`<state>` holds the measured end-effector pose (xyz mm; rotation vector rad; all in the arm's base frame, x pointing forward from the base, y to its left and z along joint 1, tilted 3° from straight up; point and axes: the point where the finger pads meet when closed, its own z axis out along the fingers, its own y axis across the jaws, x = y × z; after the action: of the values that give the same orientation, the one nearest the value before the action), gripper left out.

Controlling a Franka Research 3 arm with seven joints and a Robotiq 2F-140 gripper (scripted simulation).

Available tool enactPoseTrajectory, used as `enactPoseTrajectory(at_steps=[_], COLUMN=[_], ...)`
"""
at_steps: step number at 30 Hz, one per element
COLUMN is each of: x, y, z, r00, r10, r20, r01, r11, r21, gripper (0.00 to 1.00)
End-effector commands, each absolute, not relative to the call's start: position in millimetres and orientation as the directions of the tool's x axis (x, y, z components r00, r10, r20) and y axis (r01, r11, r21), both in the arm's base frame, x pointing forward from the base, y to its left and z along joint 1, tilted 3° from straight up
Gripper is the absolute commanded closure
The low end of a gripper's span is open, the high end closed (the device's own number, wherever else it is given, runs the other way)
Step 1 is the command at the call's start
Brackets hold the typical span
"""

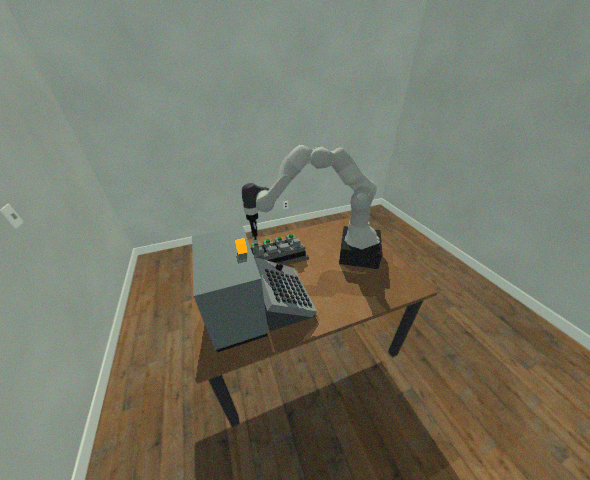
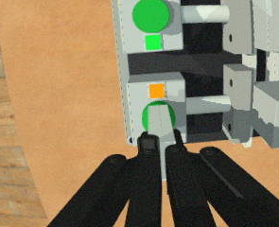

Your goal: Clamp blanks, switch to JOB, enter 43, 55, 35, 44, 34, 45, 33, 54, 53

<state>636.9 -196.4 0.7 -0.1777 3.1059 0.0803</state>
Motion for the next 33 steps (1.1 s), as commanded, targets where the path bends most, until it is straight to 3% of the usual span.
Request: enactPoseTrajectory(at_steps=[1, 33], x=[636.9, 636.8], y=[-196.5, -196.7], z=[-5.2, -1.4], r00=[-0.994, -0.994], r10=[-0.107, -0.107], r20=[-0.033, -0.033], r01=[-0.109, -0.109], r11=[0.993, 0.993], r21=[0.05, 0.05], gripper=[1.0, 1.0])
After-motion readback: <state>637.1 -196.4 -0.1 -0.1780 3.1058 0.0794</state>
